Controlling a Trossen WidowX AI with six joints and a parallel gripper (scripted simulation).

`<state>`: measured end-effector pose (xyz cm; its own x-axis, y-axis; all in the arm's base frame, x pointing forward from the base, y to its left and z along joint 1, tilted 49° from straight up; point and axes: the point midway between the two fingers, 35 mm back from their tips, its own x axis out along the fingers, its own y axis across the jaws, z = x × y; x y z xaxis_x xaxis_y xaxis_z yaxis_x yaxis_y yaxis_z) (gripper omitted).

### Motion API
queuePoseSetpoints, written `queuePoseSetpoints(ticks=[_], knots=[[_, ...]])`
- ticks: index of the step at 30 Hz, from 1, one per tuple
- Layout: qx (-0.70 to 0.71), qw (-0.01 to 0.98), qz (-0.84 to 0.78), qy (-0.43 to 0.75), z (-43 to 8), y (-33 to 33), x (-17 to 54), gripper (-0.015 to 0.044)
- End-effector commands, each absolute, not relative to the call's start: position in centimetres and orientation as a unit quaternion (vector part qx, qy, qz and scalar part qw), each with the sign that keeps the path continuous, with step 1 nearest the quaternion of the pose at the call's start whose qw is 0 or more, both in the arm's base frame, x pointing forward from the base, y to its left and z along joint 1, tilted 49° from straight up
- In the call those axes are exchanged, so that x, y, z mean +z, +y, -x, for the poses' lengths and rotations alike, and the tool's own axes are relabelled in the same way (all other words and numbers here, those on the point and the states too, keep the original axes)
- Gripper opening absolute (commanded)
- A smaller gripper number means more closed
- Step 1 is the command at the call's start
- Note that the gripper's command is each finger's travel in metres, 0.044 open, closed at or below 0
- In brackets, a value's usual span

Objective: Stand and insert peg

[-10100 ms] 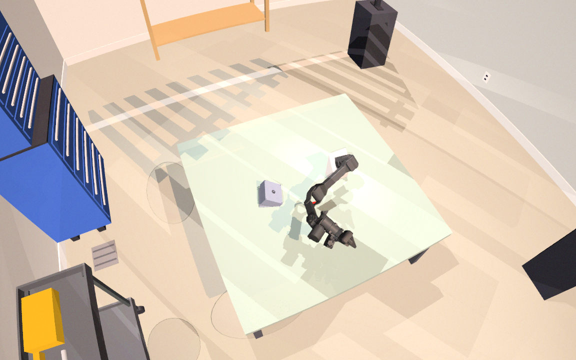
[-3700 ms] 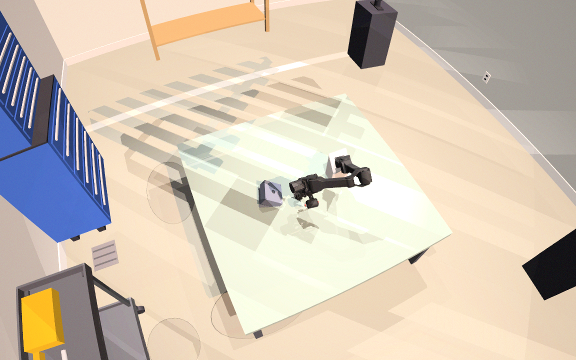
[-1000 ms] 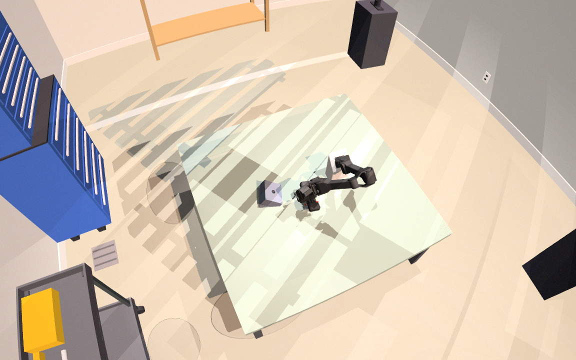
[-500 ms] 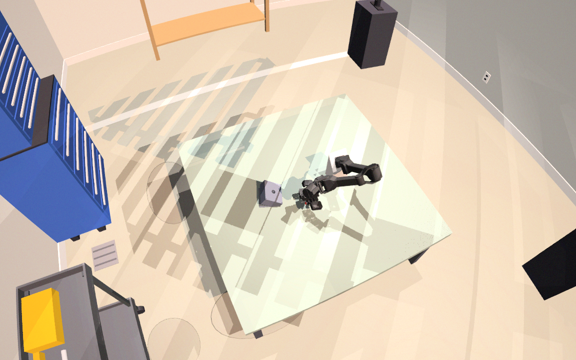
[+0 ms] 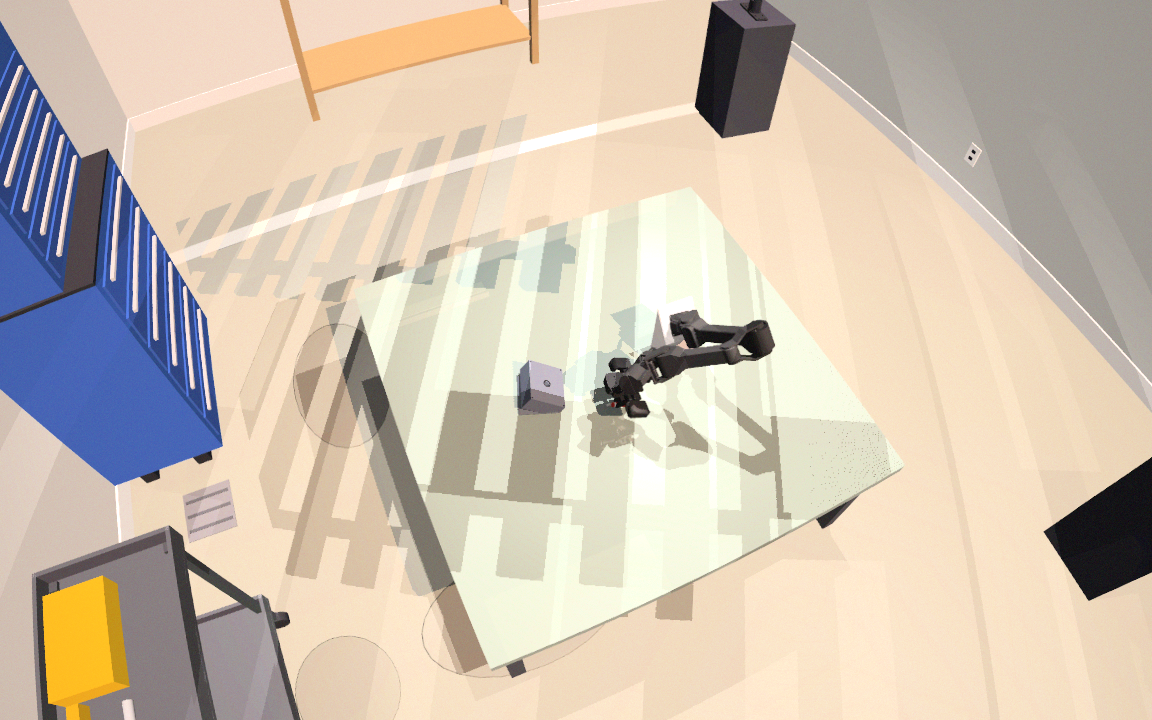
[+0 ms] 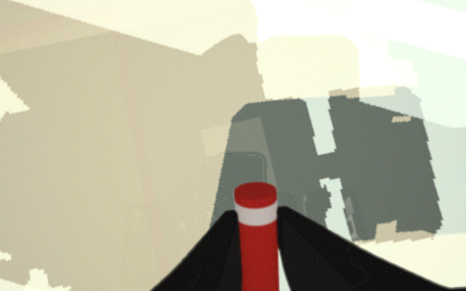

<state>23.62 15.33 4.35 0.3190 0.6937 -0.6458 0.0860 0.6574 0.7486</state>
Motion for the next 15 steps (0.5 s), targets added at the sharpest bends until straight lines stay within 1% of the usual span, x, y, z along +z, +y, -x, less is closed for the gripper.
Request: queuePoseSetpoints(ticks=[1, 15], knots=[[0.2, 0.737, -0.362, 0.534, -23.35, 15.21, 4.4, 0.0049], [0.178, 0.768, -0.374, 0.489, -22.61, 14.82, 4.83, 0.0049]])
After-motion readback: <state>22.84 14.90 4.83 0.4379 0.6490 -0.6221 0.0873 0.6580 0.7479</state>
